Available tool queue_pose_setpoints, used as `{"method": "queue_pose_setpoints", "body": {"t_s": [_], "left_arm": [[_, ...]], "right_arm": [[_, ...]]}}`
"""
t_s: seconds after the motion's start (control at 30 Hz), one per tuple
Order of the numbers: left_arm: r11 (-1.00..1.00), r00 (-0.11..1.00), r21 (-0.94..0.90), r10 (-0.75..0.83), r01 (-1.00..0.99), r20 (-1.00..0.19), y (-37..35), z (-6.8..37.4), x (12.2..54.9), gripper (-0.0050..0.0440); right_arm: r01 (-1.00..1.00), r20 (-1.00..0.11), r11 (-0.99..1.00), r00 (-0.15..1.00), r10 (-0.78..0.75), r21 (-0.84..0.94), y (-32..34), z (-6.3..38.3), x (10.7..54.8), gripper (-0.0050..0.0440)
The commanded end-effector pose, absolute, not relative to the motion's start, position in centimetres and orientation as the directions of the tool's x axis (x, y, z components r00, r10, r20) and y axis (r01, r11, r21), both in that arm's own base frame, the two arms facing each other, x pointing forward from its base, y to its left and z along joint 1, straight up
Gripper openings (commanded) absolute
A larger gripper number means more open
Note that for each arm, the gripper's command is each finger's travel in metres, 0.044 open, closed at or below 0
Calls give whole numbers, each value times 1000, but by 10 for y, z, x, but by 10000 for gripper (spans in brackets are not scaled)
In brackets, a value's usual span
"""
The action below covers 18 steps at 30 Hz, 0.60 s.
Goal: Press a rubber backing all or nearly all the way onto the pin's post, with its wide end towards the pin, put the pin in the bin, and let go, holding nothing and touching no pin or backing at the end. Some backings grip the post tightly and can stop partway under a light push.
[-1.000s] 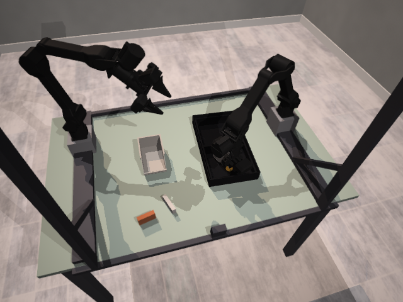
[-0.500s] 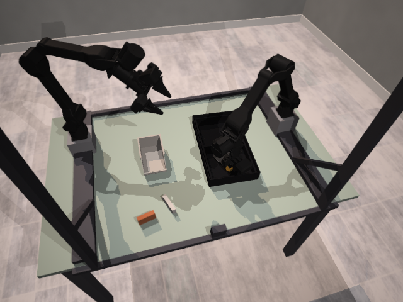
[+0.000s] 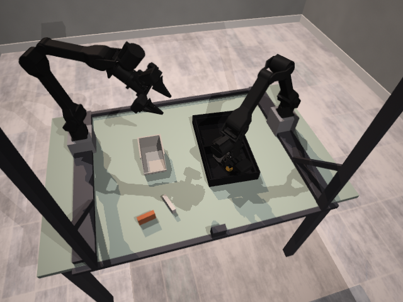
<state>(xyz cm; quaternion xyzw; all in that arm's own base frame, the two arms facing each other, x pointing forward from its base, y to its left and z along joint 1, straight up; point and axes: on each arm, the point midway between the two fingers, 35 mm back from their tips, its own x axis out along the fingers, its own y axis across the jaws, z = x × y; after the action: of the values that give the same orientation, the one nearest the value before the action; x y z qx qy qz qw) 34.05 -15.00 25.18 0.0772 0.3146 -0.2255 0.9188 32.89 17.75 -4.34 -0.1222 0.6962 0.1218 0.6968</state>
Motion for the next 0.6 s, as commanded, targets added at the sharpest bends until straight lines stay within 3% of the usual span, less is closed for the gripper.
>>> {"method": "queue_pose_setpoints", "body": {"t_s": [0.0,0.57], "left_arm": [[886,714,2,-373,464,-592,-150,261,340,440],[886,714,2,-373,464,-592,-150,261,340,440]], "right_arm": [[-340,-1000,940,11,4,0,180,-42,332,-50],[-340,-1000,940,4,0,-1,179,-50,328,-50]]}}
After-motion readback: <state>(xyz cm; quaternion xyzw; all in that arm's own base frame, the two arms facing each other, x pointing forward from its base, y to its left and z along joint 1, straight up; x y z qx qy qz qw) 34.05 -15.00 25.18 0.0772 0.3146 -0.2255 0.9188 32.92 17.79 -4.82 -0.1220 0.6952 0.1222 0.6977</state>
